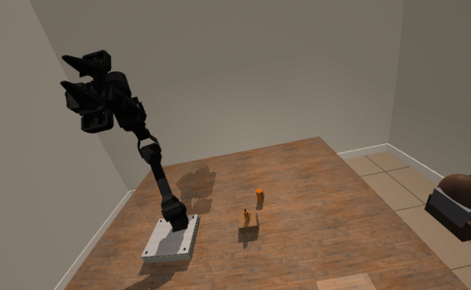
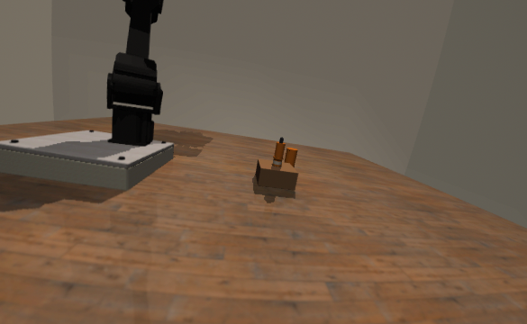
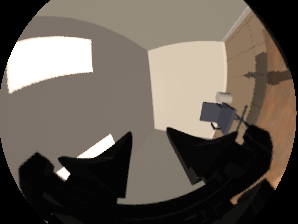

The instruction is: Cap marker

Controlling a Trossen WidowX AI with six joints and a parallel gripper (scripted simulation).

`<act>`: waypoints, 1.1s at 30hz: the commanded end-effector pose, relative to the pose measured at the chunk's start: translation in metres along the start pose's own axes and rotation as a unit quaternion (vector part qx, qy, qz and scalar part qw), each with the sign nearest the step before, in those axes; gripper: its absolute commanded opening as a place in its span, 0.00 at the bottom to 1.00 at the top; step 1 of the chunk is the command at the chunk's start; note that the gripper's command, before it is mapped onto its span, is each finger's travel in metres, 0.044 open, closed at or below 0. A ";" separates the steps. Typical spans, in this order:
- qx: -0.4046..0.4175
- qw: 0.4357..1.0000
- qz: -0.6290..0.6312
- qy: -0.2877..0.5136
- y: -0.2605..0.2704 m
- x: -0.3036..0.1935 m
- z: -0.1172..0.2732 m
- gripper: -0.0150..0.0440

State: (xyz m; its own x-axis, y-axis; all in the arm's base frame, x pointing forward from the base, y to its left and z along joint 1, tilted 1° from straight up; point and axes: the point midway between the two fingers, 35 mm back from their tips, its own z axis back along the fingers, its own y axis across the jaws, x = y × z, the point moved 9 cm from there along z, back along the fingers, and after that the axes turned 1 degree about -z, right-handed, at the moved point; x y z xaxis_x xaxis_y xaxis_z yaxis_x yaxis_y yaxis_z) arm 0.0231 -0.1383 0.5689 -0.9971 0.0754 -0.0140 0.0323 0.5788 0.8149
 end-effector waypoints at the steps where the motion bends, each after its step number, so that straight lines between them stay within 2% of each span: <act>1: -0.060 0.991 0.076 0.095 -0.030 -0.038 -0.013 0.68; 10: -0.119 0.936 0.205 0.260 -0.076 -0.107 -0.013 0.68; 16: -0.119 0.865 0.297 0.387 -0.099 -0.159 0.009 0.68; 21: -0.107 0.809 0.349 0.461 -0.112 -0.189 0.027 0.68; 26: -0.062 0.691 0.425 0.581 -0.131 -0.234 0.065 0.68; 33: 0.043 0.486 0.496 0.719 -0.150 -0.287 0.135 0.68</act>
State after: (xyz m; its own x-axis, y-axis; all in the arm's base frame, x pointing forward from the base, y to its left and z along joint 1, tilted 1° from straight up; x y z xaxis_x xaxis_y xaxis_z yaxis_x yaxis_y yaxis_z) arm 0.2860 -0.1609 0.4006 0.2509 -0.3596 0.8987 0.6365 0.7608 0.1266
